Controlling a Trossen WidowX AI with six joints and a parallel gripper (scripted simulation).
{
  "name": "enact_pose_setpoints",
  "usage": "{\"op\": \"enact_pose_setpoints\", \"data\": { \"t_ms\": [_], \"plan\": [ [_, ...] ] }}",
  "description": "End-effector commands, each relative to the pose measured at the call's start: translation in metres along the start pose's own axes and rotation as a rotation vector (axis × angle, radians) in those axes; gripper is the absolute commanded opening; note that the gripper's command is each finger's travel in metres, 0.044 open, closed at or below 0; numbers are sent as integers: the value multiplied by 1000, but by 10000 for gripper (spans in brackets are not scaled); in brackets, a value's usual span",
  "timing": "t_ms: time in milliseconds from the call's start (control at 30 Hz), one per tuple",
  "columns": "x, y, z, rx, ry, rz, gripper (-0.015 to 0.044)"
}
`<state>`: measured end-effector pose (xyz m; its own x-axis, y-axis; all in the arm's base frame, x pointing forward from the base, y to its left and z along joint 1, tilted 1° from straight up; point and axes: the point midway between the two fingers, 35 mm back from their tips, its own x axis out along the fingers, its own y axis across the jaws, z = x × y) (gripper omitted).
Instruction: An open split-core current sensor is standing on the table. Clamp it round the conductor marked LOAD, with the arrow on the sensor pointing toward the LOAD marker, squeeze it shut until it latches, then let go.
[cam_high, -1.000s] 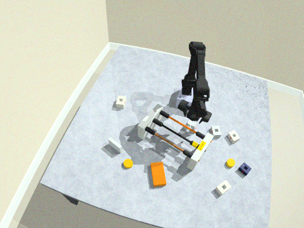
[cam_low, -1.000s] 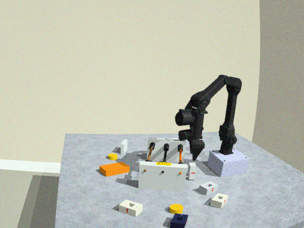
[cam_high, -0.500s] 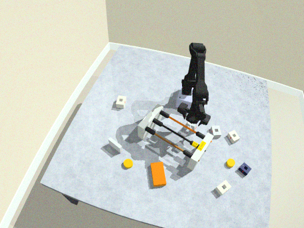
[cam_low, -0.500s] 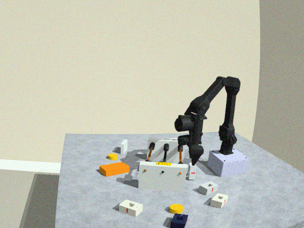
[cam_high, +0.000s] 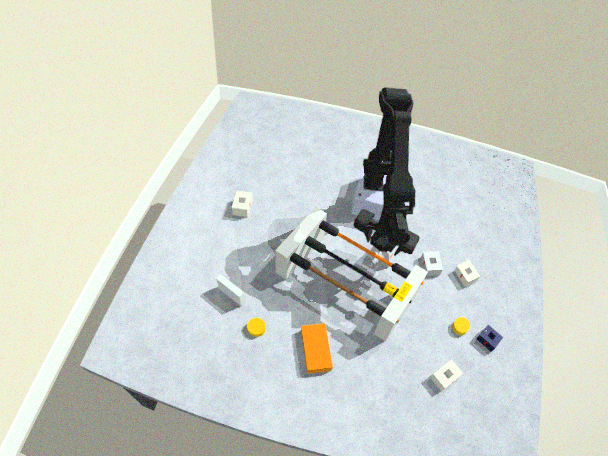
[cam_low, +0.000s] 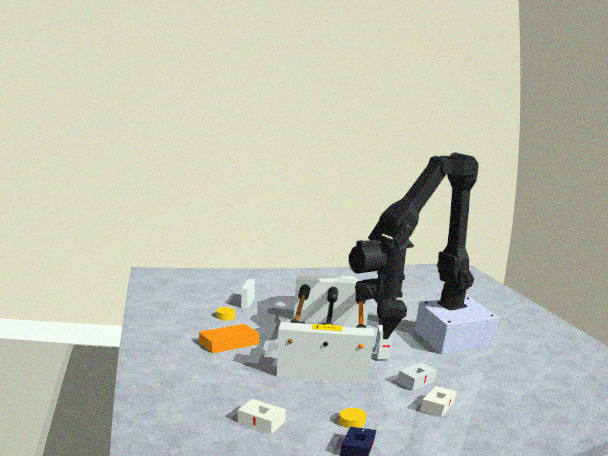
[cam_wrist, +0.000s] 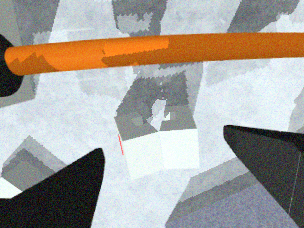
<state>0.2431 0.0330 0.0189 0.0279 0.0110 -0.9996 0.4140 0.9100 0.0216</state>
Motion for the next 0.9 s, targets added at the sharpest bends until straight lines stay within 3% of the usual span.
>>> {"op": "enact_pose_setpoints", "data": {
  "t_ms": [0,133,500,733,867],
  "plan": [
    [-1,0,0,0,-1,1,361],
    [-1,0,0,0,-1,1,256],
    [-1,0,0,0,-1,1,183],
    [-24,3,5,1,-1,1,0],
    [-47,4,7,3,-1,1,0]
  ]
}}
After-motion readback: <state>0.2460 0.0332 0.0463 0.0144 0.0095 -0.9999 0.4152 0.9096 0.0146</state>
